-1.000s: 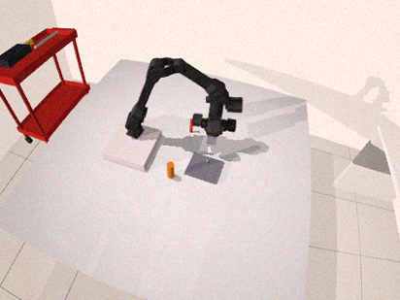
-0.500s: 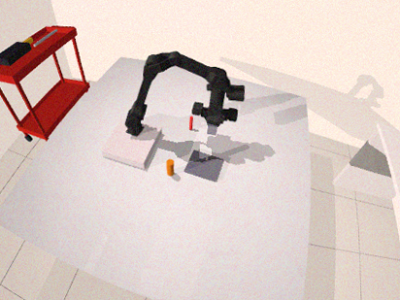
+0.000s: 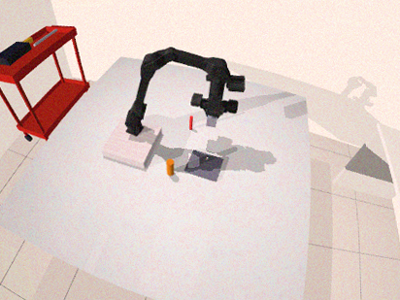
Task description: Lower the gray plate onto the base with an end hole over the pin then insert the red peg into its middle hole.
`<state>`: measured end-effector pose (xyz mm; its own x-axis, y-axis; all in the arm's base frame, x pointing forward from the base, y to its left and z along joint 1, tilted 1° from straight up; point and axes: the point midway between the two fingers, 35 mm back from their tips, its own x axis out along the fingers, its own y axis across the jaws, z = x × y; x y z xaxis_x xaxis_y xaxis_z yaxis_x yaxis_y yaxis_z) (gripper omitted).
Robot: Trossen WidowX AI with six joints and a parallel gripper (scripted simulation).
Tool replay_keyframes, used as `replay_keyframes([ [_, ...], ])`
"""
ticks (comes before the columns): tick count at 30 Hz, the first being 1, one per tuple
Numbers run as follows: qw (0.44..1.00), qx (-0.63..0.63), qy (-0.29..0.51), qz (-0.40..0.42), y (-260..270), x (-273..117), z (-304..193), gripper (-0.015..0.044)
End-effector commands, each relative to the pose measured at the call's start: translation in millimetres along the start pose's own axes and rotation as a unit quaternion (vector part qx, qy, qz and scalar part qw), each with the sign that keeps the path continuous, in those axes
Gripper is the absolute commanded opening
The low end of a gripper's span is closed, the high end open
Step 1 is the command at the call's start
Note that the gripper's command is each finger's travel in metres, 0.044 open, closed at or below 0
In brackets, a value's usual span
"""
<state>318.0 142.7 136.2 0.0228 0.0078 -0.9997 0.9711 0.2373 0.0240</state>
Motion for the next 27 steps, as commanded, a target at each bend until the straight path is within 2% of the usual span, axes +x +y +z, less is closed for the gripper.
replay_keyframes([
  [1, 1.0, 0.003, 0.002, -0.003, -1, -3, 1, 0.0],
  [27, 1.0, -0.008, 0.0, -0.004, 12, 31, 66, 0.0],
])
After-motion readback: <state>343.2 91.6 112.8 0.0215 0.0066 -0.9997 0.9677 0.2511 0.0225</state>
